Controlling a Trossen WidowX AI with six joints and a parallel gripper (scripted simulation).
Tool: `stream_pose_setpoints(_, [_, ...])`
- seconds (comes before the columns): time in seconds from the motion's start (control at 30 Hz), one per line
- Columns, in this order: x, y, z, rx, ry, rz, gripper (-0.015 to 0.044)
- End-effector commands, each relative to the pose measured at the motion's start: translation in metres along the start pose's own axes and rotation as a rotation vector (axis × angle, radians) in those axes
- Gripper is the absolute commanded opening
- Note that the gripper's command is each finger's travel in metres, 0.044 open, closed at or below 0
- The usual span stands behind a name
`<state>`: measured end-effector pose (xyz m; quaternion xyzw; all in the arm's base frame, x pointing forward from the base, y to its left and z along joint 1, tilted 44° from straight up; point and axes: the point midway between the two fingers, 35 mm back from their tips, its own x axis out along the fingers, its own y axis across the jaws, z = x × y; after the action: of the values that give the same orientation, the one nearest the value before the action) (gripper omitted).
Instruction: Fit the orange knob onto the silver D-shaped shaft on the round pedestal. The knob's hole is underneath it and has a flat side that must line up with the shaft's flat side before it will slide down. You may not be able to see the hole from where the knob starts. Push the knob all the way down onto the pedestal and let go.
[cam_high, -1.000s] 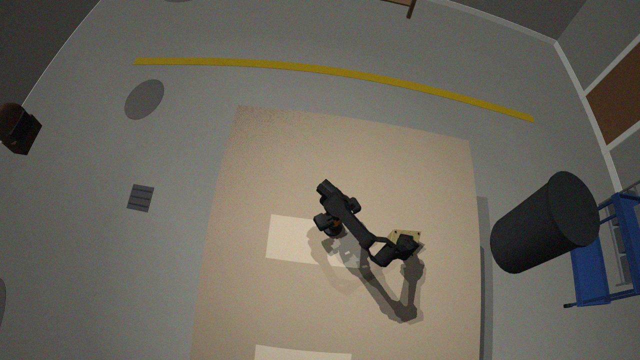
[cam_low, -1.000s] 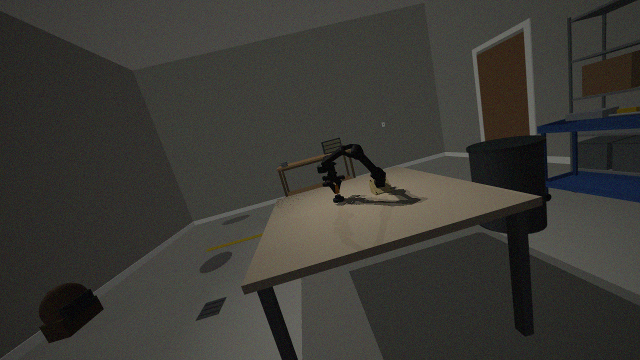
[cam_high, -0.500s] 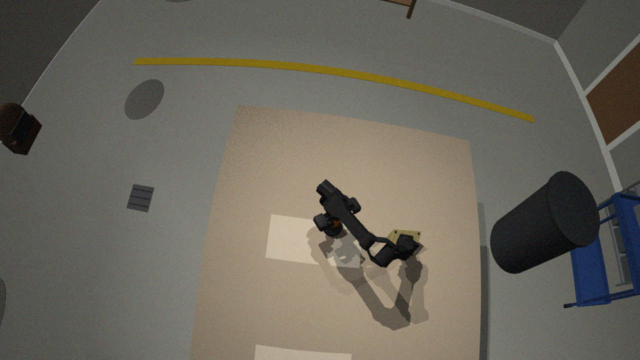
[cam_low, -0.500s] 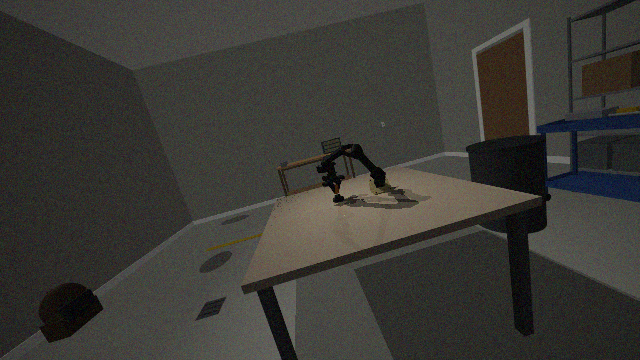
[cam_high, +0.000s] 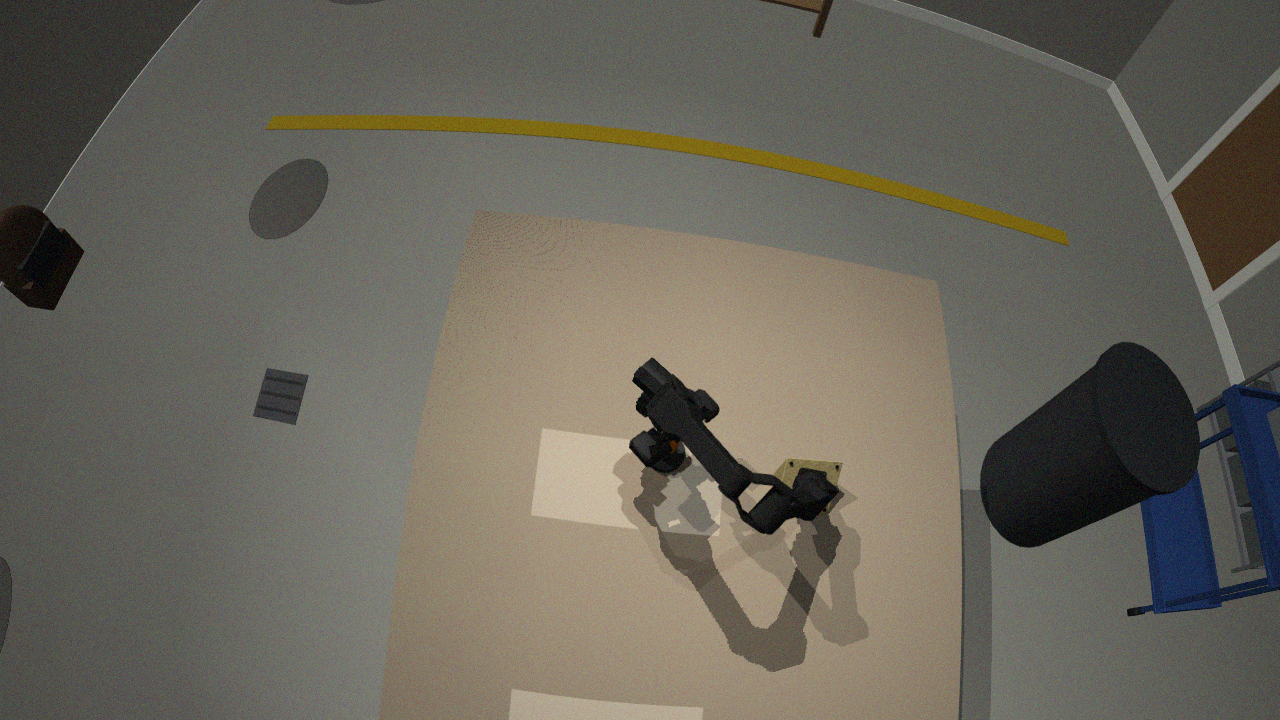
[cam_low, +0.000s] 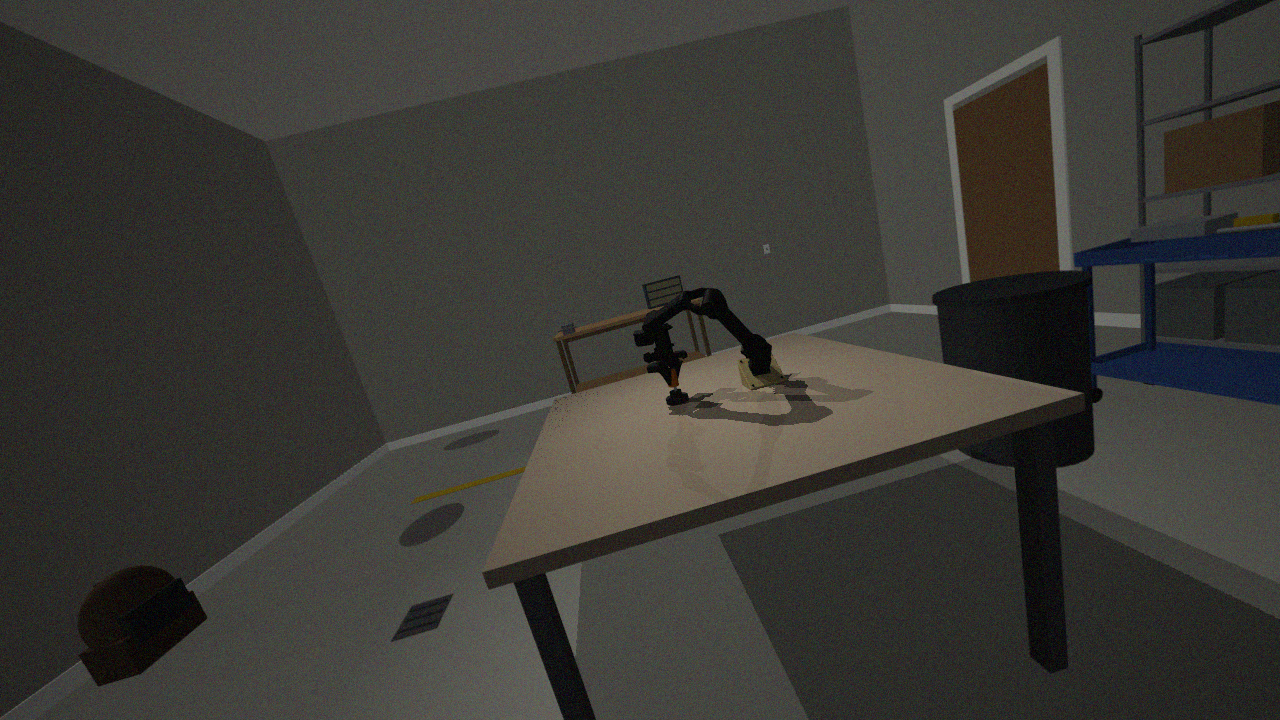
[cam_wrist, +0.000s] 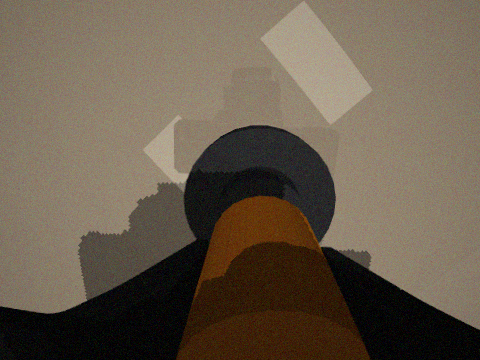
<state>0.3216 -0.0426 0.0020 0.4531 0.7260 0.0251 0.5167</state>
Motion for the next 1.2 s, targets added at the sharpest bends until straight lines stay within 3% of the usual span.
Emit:
stream_pose_setpoints(0.0, [0.0015,-0.0007,-0.0001,-0.045,-0.002,-0.001,0.0])
stream_pose_setpoints(0.8, [-0.0018,0.0005,-0.0004,-0.045,-0.002,-0.001,0.0])
stream_pose_setpoints(1.17, [0.0014,-0.0007,-0.0003,-0.254,-0.002,-0.001,0.0])
